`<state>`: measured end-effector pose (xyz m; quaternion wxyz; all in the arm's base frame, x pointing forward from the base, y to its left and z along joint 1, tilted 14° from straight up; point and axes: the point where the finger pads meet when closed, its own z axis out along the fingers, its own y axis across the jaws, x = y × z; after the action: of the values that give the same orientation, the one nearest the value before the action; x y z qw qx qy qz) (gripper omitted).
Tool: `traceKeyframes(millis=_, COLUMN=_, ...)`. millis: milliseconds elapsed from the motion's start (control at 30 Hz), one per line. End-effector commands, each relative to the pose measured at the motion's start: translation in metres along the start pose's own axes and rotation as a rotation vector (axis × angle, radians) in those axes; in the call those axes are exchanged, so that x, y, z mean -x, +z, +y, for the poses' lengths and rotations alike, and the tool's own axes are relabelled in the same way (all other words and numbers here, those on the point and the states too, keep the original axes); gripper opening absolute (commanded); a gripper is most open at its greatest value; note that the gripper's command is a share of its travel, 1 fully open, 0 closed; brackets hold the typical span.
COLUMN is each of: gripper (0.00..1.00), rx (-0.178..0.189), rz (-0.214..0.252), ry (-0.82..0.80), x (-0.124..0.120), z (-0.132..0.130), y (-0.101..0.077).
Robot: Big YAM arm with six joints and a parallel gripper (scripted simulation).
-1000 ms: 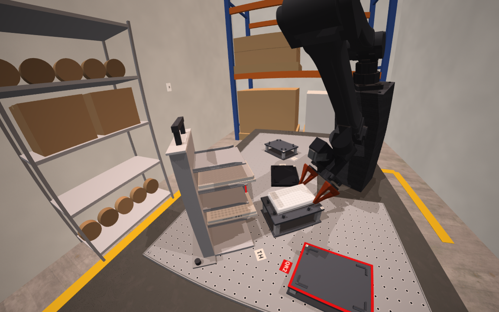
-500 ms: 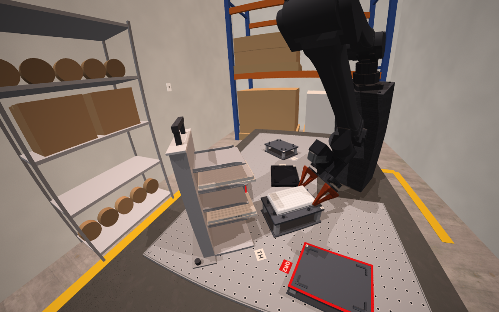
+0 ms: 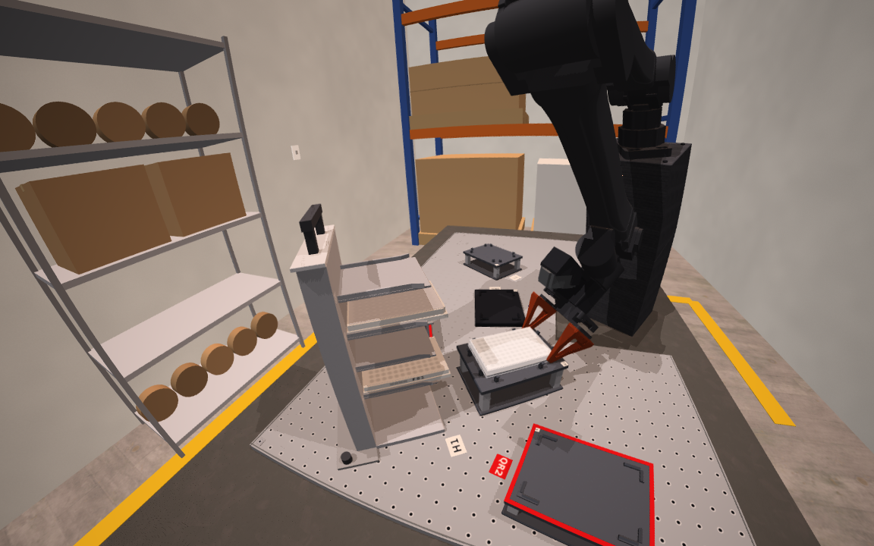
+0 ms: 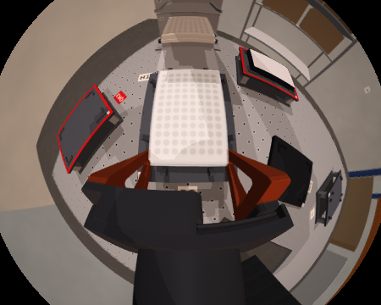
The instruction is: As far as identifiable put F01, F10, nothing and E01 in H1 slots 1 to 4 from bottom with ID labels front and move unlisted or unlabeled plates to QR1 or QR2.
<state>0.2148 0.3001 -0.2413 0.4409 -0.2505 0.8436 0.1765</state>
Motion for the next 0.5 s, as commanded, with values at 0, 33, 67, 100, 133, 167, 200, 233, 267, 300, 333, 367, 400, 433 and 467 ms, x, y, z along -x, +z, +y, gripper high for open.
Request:
traceKeyframes(millis=0, gripper=0.86, rx=-0.011, rz=0.008, ry=0.005, x=-0.0064, z=-0.0050, y=0.0006)
traceKeyframes(millis=33, gripper=0.86, rx=-0.012, rz=0.008, ry=0.005, x=-0.0068, z=-0.0050, y=0.0009)
traceKeyframes(millis=67, gripper=0.86, rx=-0.012, rz=0.008, ry=0.005, x=-0.0071, z=-0.0050, y=0.0013)
traceKeyframes(millis=100, gripper=0.93, rx=-0.012, rz=0.007, ry=0.005, x=-0.0087, z=-0.0051, y=0.0028)
traceKeyframes(millis=133, gripper=0.93, rx=-0.008, rz=0.012, ry=-0.003, x=-0.0051, z=-0.0044, y=-0.0033)
traceKeyframes(millis=167, gripper=0.93, rx=-0.008, rz=0.012, ry=-0.003, x=-0.0051, z=-0.0044, y=-0.0033)
traceKeyframes(millis=200, gripper=0.93, rx=-0.008, rz=0.012, ry=-0.003, x=-0.0051, z=-0.0044, y=-0.0033)
traceKeyframes(millis=233, gripper=0.93, rx=-0.008, rz=0.012, ry=-0.003, x=-0.0051, z=-0.0044, y=-0.0033)
traceKeyframes(millis=267, gripper=0.93, rx=-0.008, rz=0.012, ry=-0.003, x=-0.0051, z=-0.0044, y=-0.0033)
traceKeyframes(millis=300, gripper=0.93, rx=-0.008, rz=0.012, ry=-0.003, x=-0.0051, z=-0.0044, y=-0.0033)
traceKeyframes(millis=333, gripper=0.93, rx=-0.008, rz=0.012, ry=-0.003, x=-0.0051, z=-0.0044, y=-0.0033)
traceKeyframes(millis=367, gripper=0.93, rx=-0.008, rz=0.012, ry=-0.003, x=-0.0051, z=-0.0044, y=-0.0033)
traceKeyframes(millis=400, gripper=0.93, rx=-0.008, rz=0.012, ry=-0.003, x=-0.0051, z=-0.0044, y=-0.0033)
traceKeyframes(millis=433, gripper=0.93, rx=-0.008, rz=0.012, ry=-0.003, x=-0.0051, z=-0.0044, y=-0.0033)
traceKeyframes(millis=467, gripper=0.93, rx=-0.008, rz=0.012, ry=-0.003, x=-0.0051, z=-0.0044, y=-0.0033)
